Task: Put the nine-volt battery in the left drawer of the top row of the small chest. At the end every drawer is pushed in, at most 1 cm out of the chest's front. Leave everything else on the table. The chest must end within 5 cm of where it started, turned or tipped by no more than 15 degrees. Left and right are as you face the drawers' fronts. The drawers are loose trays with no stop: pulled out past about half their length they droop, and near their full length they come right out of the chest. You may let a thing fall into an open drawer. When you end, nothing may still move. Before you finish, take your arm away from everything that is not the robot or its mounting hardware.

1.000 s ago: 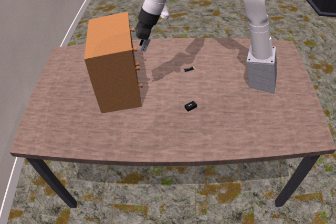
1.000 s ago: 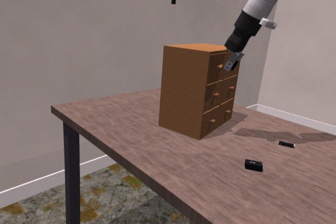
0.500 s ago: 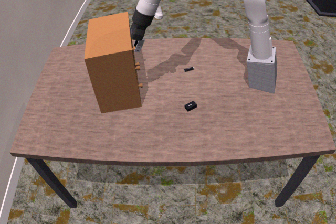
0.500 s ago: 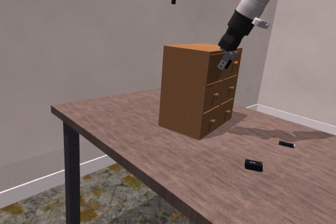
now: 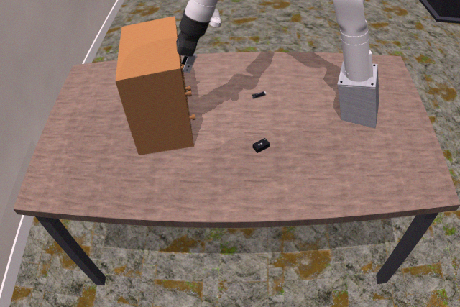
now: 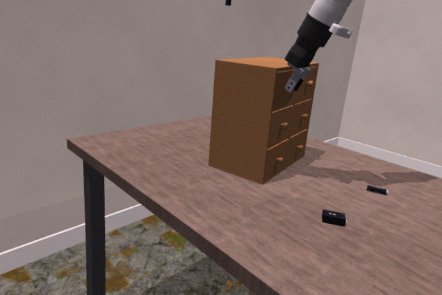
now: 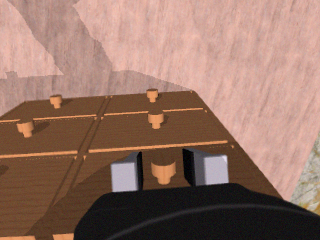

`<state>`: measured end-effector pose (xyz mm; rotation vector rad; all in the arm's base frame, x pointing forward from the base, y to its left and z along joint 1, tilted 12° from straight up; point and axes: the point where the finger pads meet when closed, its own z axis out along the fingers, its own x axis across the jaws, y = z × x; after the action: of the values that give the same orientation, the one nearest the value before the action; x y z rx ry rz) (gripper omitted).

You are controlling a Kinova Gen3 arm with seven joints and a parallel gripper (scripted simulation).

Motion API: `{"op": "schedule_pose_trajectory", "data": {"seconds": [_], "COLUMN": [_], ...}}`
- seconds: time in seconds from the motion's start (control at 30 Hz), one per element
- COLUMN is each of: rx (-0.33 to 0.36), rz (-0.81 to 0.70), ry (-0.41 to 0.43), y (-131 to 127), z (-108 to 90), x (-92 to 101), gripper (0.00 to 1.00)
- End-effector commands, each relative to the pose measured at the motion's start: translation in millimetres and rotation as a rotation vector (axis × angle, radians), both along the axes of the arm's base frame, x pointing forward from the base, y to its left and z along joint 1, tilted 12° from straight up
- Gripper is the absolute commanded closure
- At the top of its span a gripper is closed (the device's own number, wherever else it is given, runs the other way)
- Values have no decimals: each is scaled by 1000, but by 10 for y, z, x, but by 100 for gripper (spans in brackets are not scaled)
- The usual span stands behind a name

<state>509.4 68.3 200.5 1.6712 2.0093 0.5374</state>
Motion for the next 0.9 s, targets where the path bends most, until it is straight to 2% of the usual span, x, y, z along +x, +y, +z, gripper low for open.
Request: {"op": "schedule_pose_trajectory", "data": {"seconds": [0.0, 0.43, 0.47, 0.87], "rx": [0, 0, 0, 0], "rz": [0, 0, 0, 0], "ry": [-2, -2, -2, -2], "y": [3, 3, 3, 3], "z": [7, 7, 7, 7], "x": [3, 3, 3, 3], "gripper": [33, 33, 63, 63]}}
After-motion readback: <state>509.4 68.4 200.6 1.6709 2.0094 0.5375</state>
